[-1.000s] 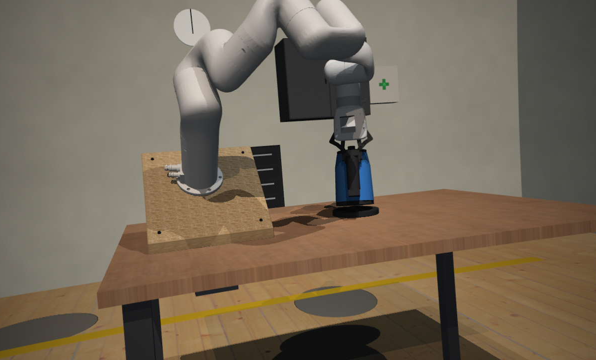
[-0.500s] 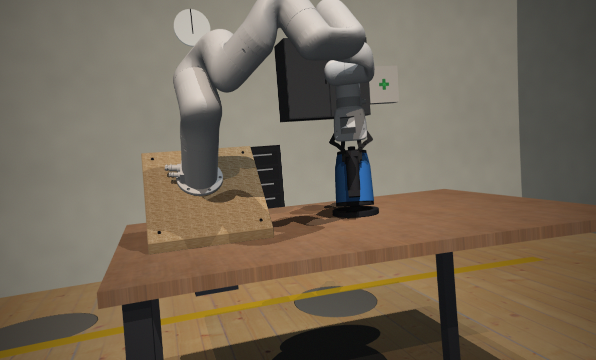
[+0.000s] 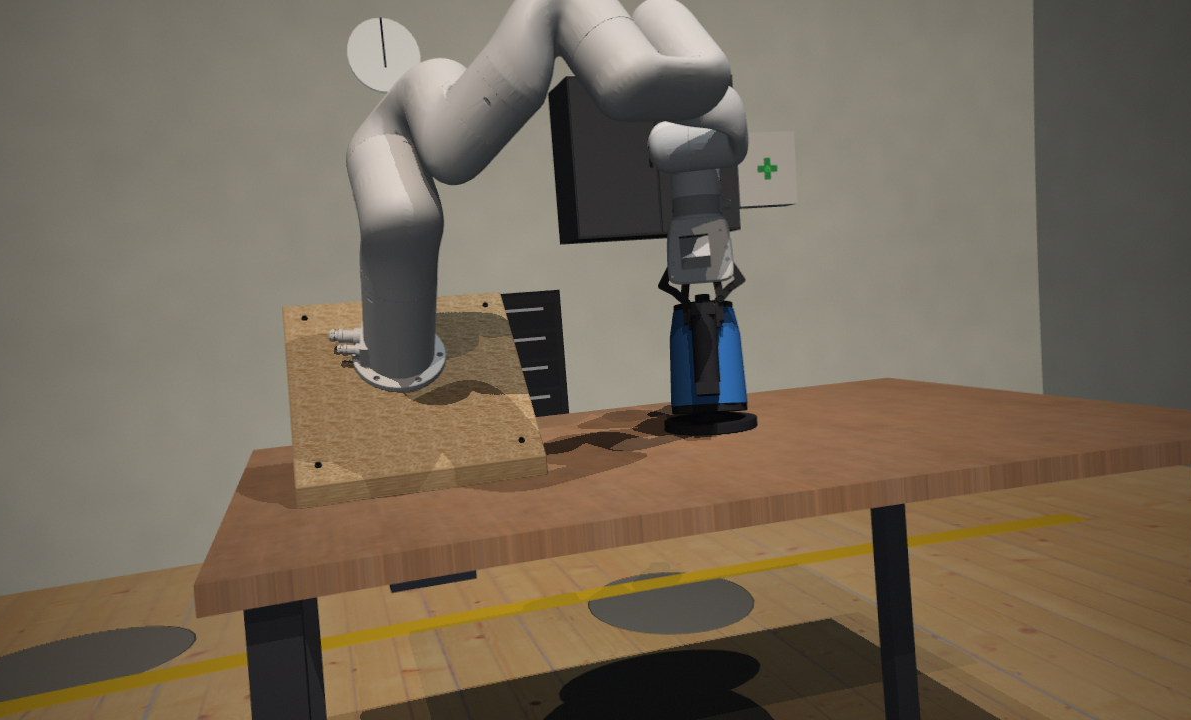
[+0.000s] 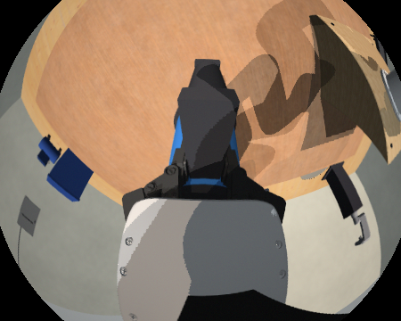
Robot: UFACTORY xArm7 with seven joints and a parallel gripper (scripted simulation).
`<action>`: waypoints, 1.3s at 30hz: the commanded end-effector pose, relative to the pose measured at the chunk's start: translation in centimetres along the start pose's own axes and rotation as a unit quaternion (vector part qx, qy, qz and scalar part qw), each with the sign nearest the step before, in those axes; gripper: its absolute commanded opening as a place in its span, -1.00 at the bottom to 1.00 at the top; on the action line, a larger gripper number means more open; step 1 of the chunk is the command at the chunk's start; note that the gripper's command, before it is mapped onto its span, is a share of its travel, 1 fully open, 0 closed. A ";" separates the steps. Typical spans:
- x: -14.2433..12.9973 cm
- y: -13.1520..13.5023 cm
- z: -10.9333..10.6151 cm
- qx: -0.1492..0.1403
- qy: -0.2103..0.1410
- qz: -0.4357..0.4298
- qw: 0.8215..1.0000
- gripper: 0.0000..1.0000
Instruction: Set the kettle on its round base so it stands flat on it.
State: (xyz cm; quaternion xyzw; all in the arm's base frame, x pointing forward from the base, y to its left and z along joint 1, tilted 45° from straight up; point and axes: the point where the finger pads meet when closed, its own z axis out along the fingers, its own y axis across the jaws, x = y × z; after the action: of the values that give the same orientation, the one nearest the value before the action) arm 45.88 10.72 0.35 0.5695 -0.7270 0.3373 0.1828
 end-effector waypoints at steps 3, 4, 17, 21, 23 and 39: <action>-0.1 -0.1 -0.2 0.001 -0.002 0.000 1.000 -1.00; -0.1 -0.1 -0.2 0.001 -0.002 0.000 1.000 -1.00; -0.1 -0.1 -0.2 0.001 -0.002 0.000 1.000 -1.00; -0.1 -0.1 -0.3 0.001 -0.002 0.000 1.000 -1.00; -0.1 -0.1 -0.3 0.001 -0.002 0.000 1.000 -1.00; -0.1 -0.1 -0.3 0.001 -0.002 0.000 1.000 0.63</action>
State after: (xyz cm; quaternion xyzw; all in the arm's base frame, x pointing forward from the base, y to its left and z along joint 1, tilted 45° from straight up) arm 45.90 10.82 0.44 0.5696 -0.7270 0.3374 0.1822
